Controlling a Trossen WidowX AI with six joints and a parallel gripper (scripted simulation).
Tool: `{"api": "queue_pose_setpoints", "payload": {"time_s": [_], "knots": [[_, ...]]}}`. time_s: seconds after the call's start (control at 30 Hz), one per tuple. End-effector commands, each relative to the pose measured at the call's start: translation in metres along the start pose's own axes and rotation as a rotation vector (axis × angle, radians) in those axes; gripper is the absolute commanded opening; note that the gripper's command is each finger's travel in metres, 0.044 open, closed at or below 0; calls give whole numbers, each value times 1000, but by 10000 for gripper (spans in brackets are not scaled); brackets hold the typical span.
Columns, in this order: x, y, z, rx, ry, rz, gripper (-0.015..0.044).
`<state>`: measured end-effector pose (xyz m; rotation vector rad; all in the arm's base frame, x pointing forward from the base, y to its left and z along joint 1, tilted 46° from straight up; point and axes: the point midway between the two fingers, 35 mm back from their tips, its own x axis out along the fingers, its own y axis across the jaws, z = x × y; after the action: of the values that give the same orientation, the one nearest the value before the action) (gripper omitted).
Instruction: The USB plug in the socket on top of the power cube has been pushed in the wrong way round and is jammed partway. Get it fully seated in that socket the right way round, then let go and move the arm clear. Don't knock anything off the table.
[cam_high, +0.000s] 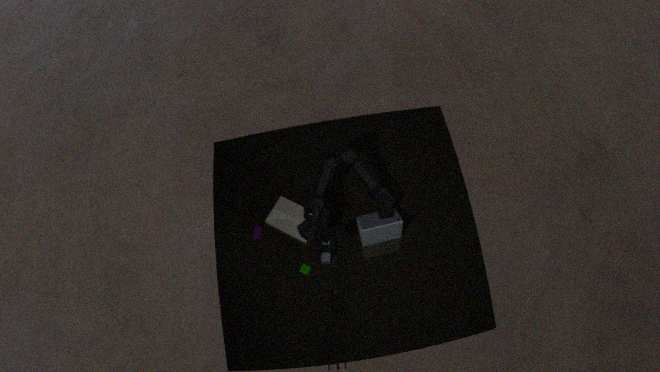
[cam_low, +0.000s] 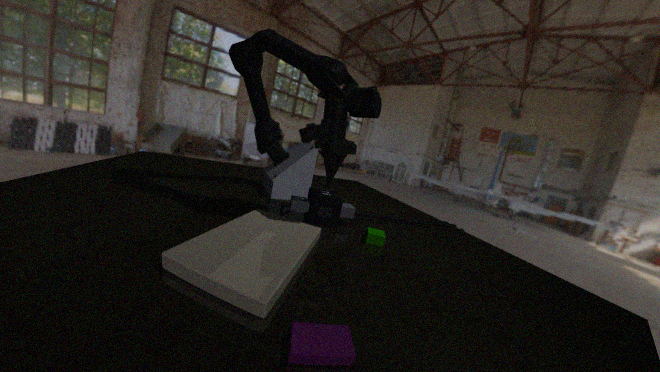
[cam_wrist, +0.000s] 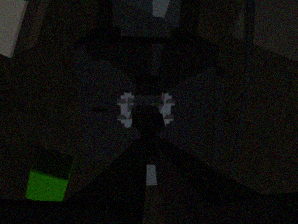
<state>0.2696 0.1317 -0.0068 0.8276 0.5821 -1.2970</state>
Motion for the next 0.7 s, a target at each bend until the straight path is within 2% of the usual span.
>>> {"api": "queue_pose_setpoints", "payload": {"time_s": [0.0,0.67], "knots": [[1,0,0,-3,0,1,0],[3,0,0,-3,0,1,0]]}}
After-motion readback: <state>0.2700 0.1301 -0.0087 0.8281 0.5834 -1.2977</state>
